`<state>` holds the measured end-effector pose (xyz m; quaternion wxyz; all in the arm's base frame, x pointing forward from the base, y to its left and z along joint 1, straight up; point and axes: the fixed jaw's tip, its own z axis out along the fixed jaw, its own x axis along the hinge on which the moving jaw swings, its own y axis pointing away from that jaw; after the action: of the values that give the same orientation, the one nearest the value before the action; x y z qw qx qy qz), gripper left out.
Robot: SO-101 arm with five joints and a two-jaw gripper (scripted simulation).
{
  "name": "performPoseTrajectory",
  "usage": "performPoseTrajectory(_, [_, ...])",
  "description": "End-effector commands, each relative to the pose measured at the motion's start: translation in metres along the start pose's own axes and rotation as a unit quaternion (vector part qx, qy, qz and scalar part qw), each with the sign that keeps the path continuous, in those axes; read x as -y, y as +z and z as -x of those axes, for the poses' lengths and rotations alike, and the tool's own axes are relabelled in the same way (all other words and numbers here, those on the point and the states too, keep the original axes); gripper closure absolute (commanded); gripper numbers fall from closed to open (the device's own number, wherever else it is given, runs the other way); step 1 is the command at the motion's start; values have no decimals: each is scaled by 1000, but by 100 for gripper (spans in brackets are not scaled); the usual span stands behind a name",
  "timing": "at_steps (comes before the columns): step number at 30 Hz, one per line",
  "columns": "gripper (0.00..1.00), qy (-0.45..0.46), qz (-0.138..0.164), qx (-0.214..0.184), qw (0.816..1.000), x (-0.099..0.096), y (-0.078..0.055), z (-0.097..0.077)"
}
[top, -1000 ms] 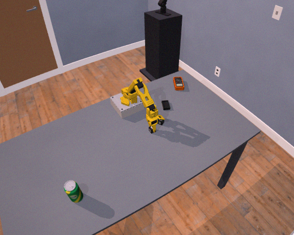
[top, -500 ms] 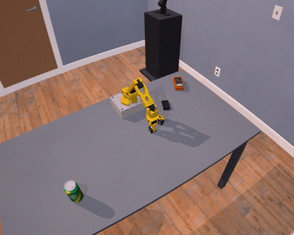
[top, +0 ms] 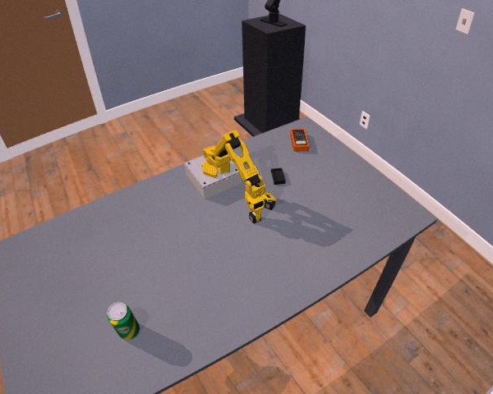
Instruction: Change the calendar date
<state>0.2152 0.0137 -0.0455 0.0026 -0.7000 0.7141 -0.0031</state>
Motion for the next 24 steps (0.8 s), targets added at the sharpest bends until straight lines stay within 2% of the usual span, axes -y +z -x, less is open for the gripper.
performPoseTrajectory(1, [96,0,9,0,1000,-2,2,-2])
performPoseTrajectory(7, [100,0,9,0,1000,-2,2,-2])
performPoseTrajectory(17, [100,0,9,0,1000,-2,1,-2])
performPoseTrajectory(24, [100,0,9,0,1000,-1,-11,-2])
